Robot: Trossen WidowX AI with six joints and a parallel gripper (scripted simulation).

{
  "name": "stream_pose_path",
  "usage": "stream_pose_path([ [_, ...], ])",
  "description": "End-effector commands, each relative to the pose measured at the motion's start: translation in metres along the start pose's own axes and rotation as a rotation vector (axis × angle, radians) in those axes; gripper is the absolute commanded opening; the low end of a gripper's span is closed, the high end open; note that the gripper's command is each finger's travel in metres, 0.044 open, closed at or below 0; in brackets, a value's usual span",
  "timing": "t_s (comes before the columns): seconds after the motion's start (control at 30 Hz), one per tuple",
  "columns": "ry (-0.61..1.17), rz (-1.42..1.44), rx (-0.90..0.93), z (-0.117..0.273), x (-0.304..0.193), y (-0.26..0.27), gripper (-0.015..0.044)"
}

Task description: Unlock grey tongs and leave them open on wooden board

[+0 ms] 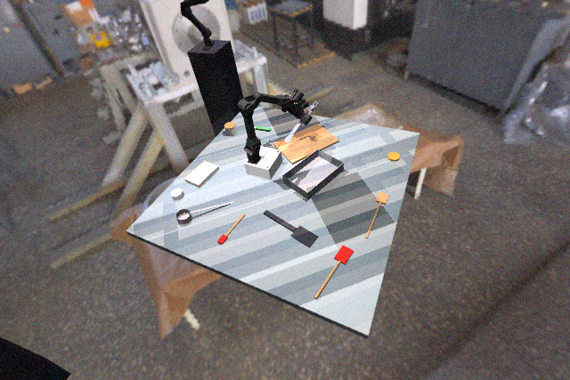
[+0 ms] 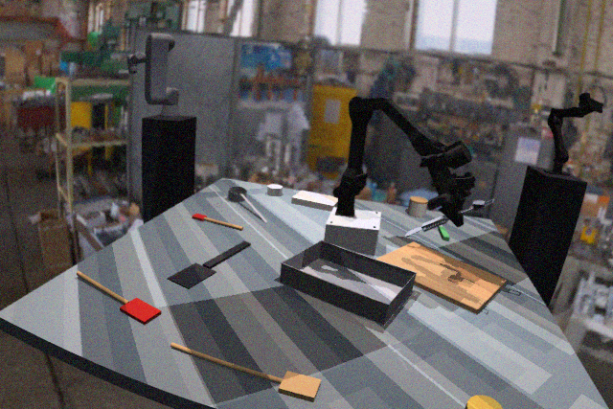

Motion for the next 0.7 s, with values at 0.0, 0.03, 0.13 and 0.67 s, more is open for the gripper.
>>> stream_pose_path([
  [0.0, 0.059, -0.005, -0.007, -0.004, 0.007, 0.002, -0.0150],
  [0.03, 0.075, -0.005, -0.010, -0.005, 0.008, 0.002, -0.0150],
  [0.13, 0.123, -0.005, -0.019, -0.009, 0.010, 0.002, -0.0150],
  [0.67, 0.381, -0.009, -0.070, -0.027, 0.018, 0.002, -0.0150],
])
Point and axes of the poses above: the point midway between the two fingers, 35 mm back from their tips, its own z axis back along the fingers, its own y axis across the jaws, x = y × z, the point moved 8 cm from there along z, back along the fingers, and after that the axes turned 12 degrees about -z, right-handed, at the moved point
